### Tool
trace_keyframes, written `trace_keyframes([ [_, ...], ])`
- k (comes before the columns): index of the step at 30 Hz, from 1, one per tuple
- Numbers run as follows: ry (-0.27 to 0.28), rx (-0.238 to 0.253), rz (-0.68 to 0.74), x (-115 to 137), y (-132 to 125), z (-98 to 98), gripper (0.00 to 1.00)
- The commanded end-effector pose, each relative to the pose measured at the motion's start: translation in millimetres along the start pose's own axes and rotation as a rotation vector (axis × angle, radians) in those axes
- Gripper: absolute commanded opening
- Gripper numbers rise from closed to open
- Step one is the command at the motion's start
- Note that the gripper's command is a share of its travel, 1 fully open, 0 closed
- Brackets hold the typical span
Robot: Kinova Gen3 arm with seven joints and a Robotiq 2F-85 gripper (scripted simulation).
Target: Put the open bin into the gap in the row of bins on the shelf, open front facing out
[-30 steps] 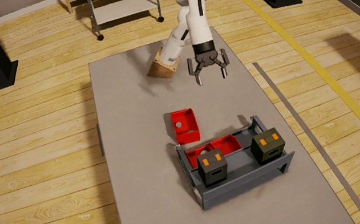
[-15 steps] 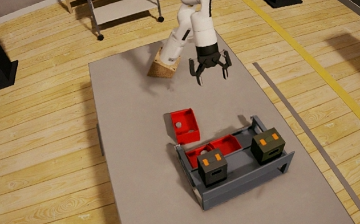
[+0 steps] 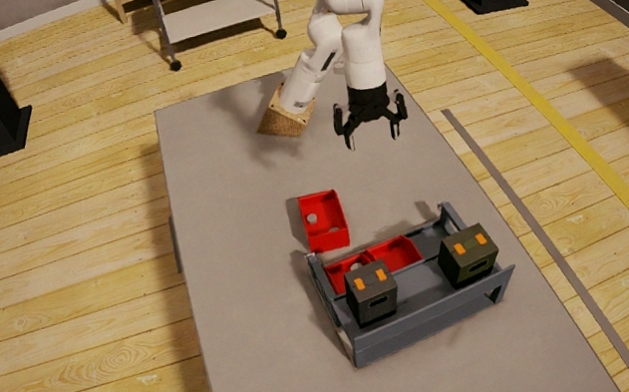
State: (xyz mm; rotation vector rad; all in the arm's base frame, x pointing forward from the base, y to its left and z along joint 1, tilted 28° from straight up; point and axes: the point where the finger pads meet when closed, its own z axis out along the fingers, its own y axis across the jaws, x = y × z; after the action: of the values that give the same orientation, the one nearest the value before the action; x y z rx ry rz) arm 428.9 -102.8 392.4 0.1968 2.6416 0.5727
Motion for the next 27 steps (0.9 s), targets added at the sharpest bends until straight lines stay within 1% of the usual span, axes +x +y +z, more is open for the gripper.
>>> trace_keyframes([
  [1,0.177,0.014,0.028,0,1,-0.8,1.00],
  [13,0.177,0.014,0.028,0,1,-0.8,1.00],
  [18,0.177,0.015,0.028,24,-45,-7.0,1.00],
  [27,0.177,0.015,0.028,24,-45,-7.0,1.00],
])
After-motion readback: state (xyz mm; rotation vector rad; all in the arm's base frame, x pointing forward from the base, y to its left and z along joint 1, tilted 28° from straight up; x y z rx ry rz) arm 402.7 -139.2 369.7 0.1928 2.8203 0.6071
